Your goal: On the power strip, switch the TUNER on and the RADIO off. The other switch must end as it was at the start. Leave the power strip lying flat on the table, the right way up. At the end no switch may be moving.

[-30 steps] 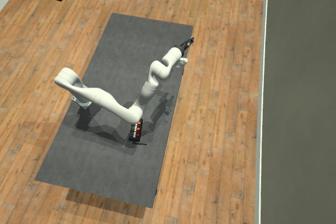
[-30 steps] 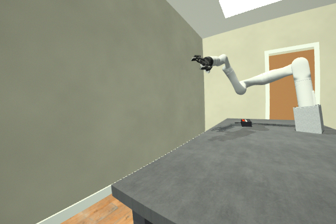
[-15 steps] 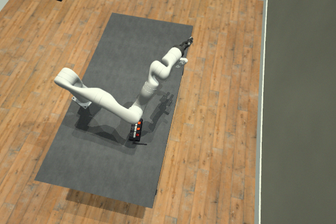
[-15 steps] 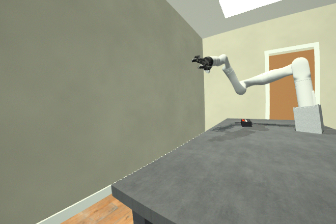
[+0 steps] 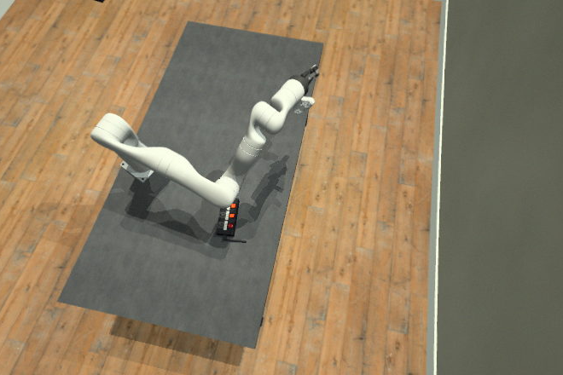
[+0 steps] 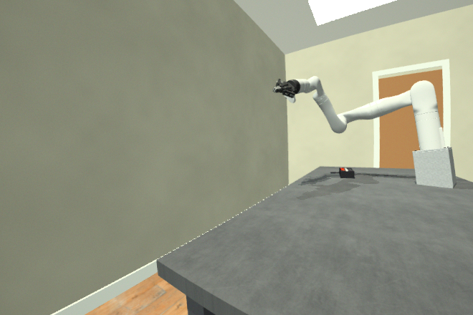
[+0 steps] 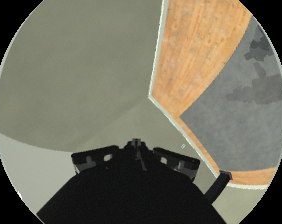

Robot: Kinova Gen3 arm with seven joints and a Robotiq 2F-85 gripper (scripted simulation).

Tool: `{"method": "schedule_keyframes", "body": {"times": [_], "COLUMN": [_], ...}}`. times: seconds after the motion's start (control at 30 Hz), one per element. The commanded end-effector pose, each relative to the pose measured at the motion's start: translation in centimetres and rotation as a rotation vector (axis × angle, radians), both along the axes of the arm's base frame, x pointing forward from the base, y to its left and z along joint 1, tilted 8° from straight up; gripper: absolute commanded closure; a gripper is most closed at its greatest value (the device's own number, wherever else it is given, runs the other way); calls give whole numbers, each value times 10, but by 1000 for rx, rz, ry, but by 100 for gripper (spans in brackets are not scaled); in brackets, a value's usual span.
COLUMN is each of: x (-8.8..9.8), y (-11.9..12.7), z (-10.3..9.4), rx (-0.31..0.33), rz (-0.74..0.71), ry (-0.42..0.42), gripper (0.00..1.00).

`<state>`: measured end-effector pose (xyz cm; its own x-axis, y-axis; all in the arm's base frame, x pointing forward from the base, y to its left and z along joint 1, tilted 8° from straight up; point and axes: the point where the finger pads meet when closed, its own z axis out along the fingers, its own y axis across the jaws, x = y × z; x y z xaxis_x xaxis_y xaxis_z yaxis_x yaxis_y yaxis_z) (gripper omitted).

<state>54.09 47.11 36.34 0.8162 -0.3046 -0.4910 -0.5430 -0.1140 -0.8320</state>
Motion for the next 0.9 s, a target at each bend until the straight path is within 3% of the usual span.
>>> {"method": "schedule_keyframes", "body": {"times": [0.0, 0.53, 0.87], "x": [0, -6, -24], "y": [0, 3, 14], "z": [2, -1, -12], "rx": [1, -7, -45], "rz": [0, 10, 39], "ry": [-2, 11, 33], "gripper": [100, 100, 100]}}
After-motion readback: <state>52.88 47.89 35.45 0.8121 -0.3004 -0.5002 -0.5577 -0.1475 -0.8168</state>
